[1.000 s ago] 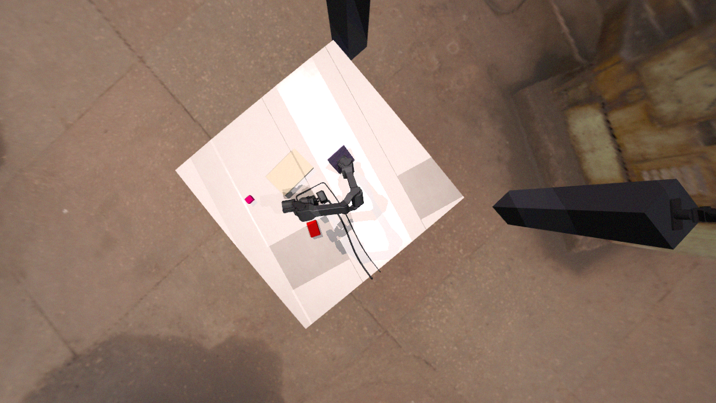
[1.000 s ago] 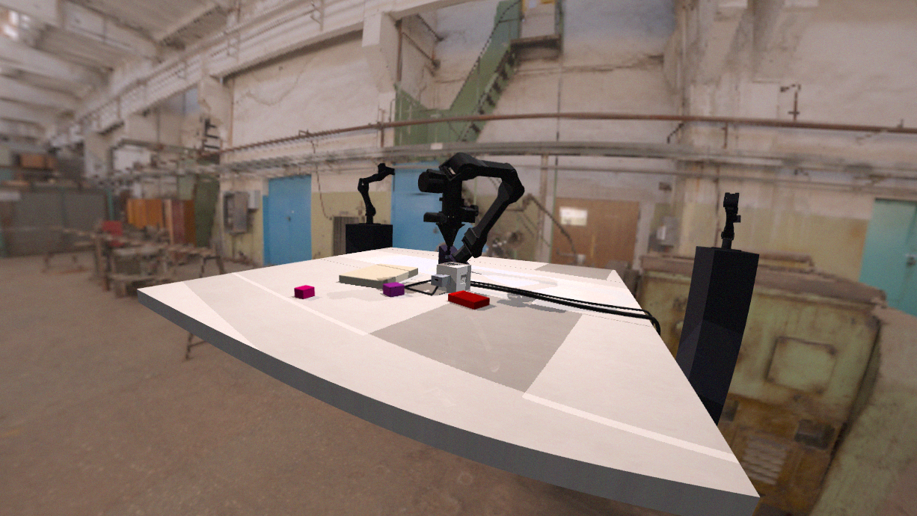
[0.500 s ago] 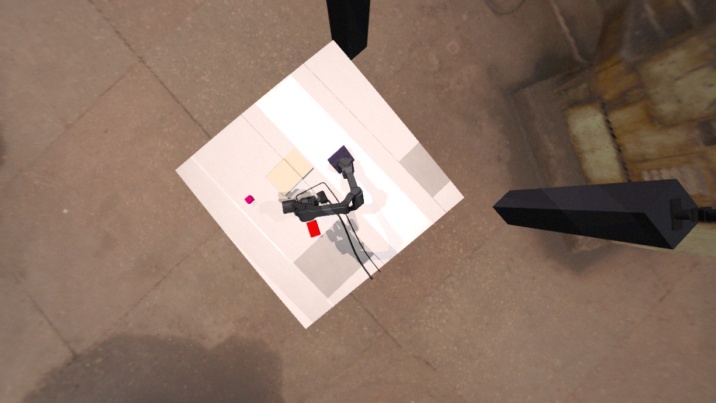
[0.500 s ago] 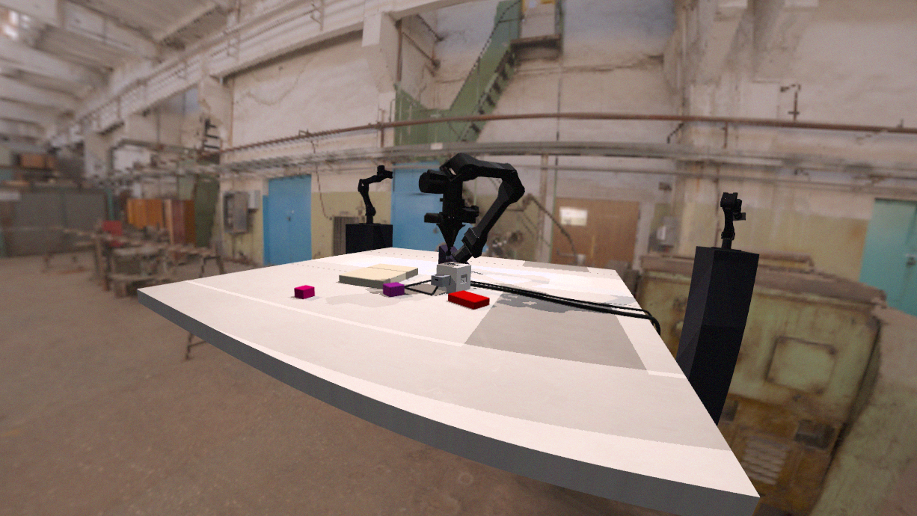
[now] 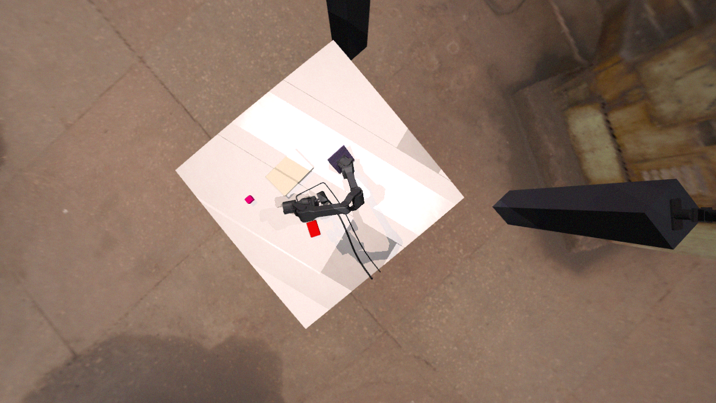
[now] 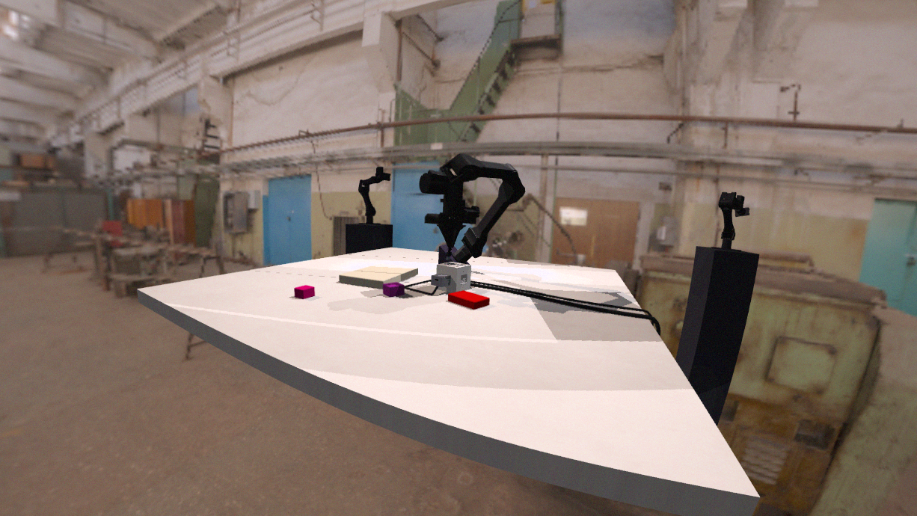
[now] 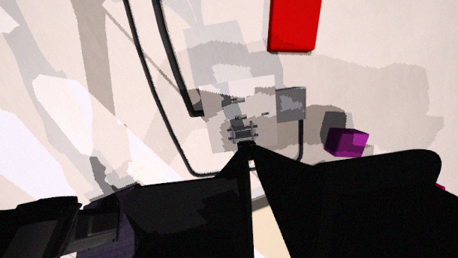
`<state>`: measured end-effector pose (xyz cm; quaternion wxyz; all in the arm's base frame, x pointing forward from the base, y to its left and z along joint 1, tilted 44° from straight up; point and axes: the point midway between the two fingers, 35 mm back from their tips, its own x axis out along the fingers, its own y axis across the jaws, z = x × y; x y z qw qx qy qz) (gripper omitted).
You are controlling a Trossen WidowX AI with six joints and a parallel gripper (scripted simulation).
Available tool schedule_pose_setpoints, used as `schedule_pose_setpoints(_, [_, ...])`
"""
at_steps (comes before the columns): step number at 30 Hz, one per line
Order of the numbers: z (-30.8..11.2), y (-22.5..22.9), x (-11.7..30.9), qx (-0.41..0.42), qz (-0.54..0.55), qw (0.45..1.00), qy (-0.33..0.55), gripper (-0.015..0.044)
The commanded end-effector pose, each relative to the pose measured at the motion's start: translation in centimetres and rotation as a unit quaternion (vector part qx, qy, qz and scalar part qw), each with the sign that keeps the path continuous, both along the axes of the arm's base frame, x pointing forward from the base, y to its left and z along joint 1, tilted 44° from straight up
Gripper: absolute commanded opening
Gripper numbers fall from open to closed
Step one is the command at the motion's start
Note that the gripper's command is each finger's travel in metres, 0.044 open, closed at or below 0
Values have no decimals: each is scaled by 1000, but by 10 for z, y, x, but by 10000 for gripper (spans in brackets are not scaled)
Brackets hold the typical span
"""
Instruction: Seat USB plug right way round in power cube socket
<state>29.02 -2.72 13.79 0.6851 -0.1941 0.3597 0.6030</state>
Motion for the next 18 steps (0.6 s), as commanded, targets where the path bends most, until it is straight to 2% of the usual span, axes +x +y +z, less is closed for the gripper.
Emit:
schedule_pose_setpoints(1, [1, 1, 1, 2, -2, 1000, -2, 0])
schedule_pose_setpoints(18, [1, 4, 1, 2, 0, 1000, -3, 0])
